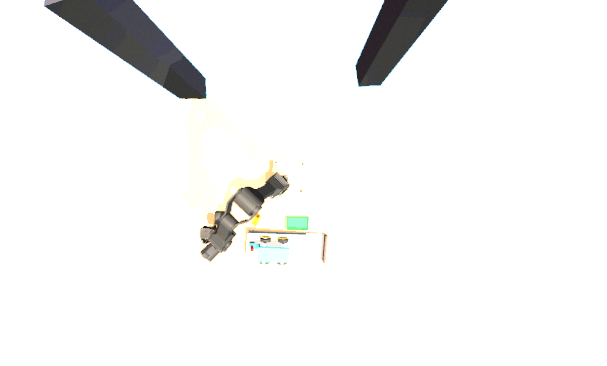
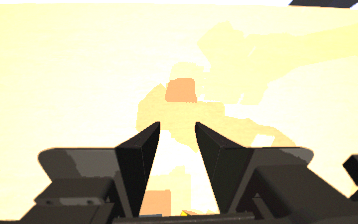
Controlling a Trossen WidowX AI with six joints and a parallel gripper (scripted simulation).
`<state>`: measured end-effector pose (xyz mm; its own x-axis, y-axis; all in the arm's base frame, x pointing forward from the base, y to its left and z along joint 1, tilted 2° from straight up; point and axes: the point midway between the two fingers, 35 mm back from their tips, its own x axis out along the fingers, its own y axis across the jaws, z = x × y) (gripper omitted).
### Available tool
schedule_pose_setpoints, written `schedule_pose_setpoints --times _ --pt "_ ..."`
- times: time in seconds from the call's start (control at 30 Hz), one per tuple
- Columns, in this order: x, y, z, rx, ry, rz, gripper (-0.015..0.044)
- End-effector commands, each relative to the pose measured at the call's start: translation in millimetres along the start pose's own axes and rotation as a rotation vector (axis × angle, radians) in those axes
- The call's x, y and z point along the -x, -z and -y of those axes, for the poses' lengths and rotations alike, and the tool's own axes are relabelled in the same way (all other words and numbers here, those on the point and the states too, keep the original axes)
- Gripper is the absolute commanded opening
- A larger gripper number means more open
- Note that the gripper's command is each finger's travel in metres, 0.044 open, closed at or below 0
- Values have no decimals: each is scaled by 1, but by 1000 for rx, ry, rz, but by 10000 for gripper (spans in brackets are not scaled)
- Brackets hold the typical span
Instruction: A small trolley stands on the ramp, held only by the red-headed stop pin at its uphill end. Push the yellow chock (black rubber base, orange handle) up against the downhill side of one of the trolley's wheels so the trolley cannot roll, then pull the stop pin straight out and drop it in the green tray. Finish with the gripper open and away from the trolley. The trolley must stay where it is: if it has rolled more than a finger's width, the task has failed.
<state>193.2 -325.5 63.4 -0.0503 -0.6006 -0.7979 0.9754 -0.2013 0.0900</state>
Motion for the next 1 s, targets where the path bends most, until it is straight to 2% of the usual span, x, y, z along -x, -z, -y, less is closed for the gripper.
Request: schedule_pose_setpoints --times 0.0,0.37,0.57,0.97 --pt "26 28 7 -99 -12 -143 190" --pt "116 115 55 -423 166 -582 190" --pt "117 117 56 -428 171 -588 190" --pt "82 141 58 -428 171 -588 190"
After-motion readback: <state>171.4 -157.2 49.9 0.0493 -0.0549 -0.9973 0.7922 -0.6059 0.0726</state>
